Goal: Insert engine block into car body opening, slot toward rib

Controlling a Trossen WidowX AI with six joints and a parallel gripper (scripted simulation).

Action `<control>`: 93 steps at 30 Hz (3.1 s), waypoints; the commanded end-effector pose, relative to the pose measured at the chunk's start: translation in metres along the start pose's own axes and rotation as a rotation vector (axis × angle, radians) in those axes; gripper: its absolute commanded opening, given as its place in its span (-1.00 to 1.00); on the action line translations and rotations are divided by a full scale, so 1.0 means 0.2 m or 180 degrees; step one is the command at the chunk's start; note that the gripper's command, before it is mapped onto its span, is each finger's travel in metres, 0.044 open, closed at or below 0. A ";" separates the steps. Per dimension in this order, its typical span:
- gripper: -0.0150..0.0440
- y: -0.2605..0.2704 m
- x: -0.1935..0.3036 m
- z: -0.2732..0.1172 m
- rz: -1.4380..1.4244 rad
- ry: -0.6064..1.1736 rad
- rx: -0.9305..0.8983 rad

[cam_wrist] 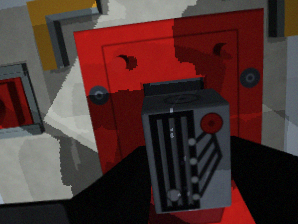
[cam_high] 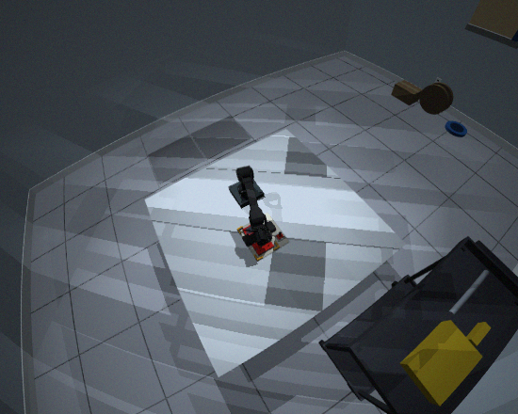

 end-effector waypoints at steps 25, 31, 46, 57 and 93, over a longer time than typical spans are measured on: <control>0.05 0.01 0.00 0.00 0.0096 -0.0005 -0.0018; 0.05 0.01 0.00 0.00 -0.0054 -0.0005 -0.0018; 0.05 0.01 0.00 0.02 0.0075 -0.0005 -0.0018; 0.05 0.01 0.00 0.03 0.0030 -0.0005 -0.0018; 0.05 0.01 -0.01 0.06 0.0056 -0.0005 -0.0018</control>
Point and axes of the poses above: the point midway between the two fingers, 35 mm back from their tips, its own z axis out along the fingers, its own y axis across the jaws, x = y × z, the point moved 9 cm from there along -z, back along the fingers, and after that the axes turned 3 degrees about z, right-handed, at the moved point
